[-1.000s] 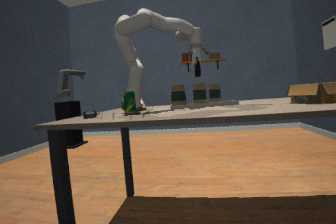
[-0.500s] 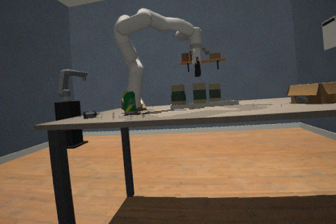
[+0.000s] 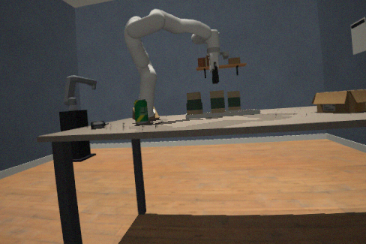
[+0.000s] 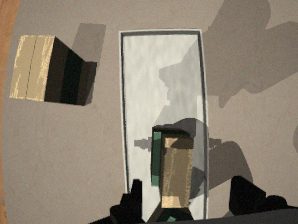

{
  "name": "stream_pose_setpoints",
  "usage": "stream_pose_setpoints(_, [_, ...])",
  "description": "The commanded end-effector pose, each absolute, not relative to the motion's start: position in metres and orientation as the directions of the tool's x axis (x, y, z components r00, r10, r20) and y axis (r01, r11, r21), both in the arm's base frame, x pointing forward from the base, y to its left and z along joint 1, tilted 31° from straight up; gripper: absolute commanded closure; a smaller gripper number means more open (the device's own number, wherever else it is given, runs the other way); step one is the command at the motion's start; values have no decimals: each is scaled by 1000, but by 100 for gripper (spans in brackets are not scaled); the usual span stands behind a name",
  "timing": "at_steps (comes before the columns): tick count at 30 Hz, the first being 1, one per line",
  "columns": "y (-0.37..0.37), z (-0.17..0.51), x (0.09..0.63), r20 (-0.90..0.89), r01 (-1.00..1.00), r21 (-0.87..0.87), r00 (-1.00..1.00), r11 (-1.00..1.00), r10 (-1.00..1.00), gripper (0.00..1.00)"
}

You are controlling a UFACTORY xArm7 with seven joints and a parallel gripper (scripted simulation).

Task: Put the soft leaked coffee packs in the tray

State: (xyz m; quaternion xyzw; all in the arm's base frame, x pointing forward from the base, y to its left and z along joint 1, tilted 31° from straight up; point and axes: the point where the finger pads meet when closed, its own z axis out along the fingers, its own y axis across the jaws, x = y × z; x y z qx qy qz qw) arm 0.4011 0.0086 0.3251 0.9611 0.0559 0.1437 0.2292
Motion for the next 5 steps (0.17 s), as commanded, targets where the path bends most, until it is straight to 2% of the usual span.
stream_pose_setpoints(1, [10, 327, 402, 254, 42, 456, 951, -889, 175, 14])
stream_pose_setpoints(5, [10, 327, 402, 254, 42, 456, 951, -889, 175, 14])
